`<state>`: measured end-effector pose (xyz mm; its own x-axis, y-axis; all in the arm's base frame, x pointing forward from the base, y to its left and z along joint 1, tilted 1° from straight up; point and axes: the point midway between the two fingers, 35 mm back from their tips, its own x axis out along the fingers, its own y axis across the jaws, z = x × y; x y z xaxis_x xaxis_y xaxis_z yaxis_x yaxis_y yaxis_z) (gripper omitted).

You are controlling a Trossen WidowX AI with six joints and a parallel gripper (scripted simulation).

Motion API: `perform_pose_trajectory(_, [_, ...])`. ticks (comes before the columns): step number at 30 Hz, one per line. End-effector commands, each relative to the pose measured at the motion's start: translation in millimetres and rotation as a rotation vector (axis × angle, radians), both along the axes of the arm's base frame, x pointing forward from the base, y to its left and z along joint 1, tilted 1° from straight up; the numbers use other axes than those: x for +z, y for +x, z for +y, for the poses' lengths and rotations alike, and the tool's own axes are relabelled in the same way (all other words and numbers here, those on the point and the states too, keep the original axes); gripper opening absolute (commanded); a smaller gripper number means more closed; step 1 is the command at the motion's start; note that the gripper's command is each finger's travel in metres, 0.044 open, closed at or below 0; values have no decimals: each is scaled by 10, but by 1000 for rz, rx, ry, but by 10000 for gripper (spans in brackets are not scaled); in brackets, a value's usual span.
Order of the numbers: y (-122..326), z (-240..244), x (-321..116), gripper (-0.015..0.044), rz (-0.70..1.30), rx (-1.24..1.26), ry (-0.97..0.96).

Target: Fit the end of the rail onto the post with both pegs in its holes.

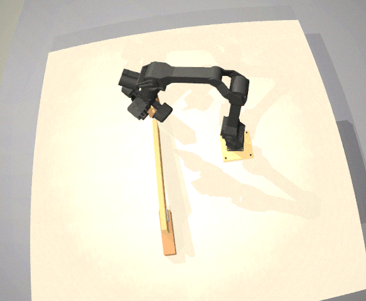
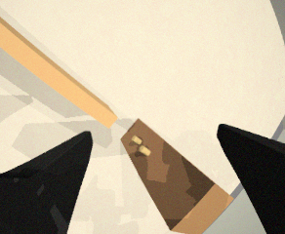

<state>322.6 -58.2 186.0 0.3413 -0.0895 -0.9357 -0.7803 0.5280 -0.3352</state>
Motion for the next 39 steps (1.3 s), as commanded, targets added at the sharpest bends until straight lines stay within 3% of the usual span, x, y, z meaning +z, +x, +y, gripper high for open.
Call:
perform_pose_trajectory(1, [-177,508,-487,440,256,527,-54])
perform_pose_trajectory(5, [-285,688,-641,440,351,740,-55])
perform_pose_trajectory(39, [-239,706,-1022,440,351,740,-55])
